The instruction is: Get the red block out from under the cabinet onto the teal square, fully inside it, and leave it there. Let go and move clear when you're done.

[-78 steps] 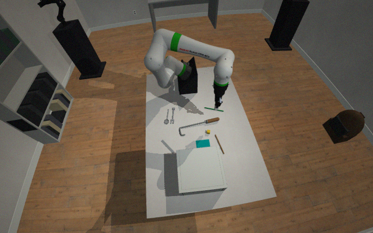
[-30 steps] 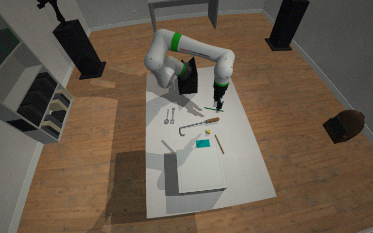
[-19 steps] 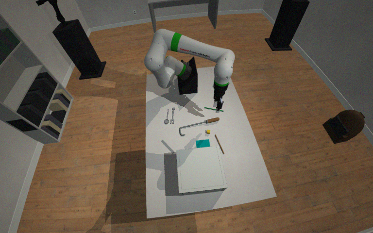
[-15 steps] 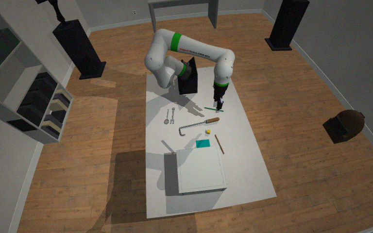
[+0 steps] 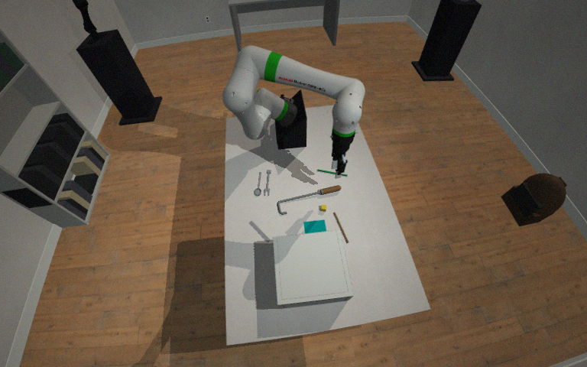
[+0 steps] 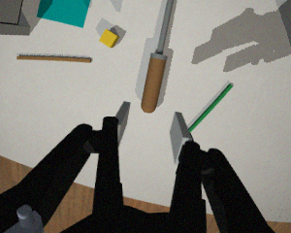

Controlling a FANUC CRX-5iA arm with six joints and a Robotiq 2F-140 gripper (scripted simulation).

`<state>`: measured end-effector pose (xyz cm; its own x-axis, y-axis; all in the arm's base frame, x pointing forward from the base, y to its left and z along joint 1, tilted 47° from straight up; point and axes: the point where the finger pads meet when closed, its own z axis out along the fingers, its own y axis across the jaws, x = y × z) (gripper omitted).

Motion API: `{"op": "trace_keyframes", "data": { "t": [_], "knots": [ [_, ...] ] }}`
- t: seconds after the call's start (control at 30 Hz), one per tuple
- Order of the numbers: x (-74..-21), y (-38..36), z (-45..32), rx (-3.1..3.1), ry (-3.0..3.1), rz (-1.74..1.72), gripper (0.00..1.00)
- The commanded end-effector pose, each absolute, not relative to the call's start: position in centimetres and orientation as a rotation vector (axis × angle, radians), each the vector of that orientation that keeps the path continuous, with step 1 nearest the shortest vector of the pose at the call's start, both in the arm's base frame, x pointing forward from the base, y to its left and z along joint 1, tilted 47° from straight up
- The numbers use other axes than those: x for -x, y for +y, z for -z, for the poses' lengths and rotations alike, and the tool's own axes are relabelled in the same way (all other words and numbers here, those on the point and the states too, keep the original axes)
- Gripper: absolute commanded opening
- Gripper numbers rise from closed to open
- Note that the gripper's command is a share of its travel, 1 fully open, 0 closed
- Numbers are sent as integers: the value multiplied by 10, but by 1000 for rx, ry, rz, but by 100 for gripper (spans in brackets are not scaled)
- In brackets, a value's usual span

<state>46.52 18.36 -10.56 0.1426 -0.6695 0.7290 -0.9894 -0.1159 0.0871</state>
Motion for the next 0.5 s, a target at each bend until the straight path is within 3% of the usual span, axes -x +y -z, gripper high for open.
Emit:
{"op": "trace_keyframes", "data": {
  "t": [0.0,0.47],
  "knots": [
    [-465,183,107,-1853,-1586,-722,34],
    [-466,166,122,-1853,-1586,-722,34]
  ]
}}
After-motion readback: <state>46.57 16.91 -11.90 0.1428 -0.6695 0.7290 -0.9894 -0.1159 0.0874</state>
